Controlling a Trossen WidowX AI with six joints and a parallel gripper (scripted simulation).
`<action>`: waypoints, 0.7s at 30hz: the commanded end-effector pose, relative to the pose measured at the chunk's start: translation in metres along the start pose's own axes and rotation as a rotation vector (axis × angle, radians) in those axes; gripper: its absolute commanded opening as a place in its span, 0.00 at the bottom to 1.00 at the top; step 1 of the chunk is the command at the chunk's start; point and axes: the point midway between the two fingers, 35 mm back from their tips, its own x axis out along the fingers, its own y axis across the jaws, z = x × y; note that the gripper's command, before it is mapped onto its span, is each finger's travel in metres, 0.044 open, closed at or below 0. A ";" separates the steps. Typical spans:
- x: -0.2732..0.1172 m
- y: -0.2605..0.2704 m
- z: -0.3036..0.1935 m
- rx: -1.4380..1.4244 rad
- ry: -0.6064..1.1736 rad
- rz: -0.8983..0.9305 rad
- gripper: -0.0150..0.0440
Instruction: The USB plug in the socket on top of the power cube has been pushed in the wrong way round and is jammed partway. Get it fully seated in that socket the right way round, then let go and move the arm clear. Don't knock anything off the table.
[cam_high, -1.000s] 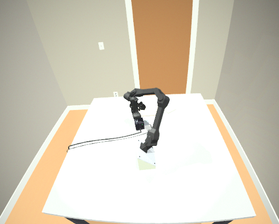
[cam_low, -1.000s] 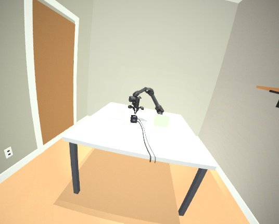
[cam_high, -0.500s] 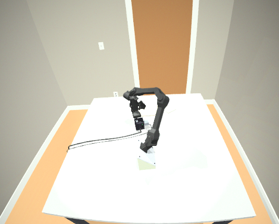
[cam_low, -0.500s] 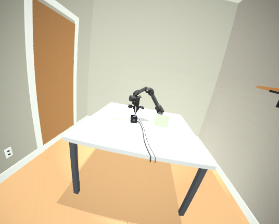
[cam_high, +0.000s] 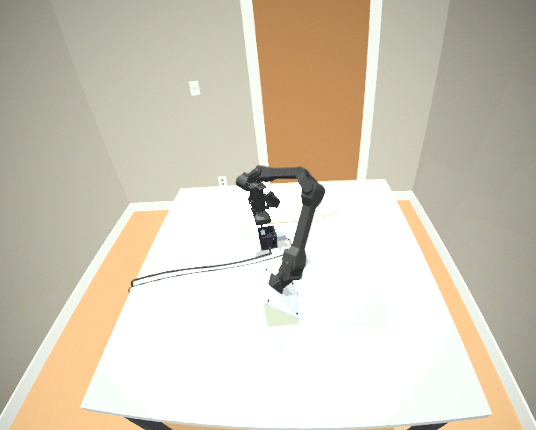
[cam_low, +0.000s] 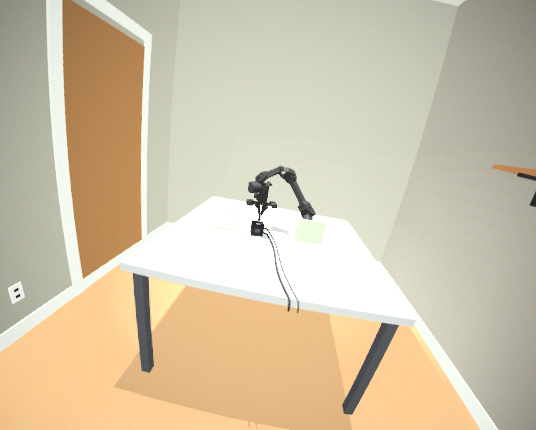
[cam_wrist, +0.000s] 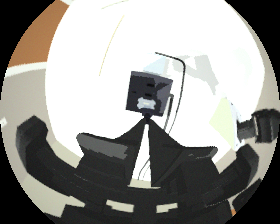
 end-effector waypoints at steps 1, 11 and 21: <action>-0.004 0.002 0.000 0.009 0.008 0.002 0.25; -0.008 0.001 0.000 0.007 0.007 0.002 0.25; -0.007 0.000 0.000 -0.193 0.001 0.001 0.25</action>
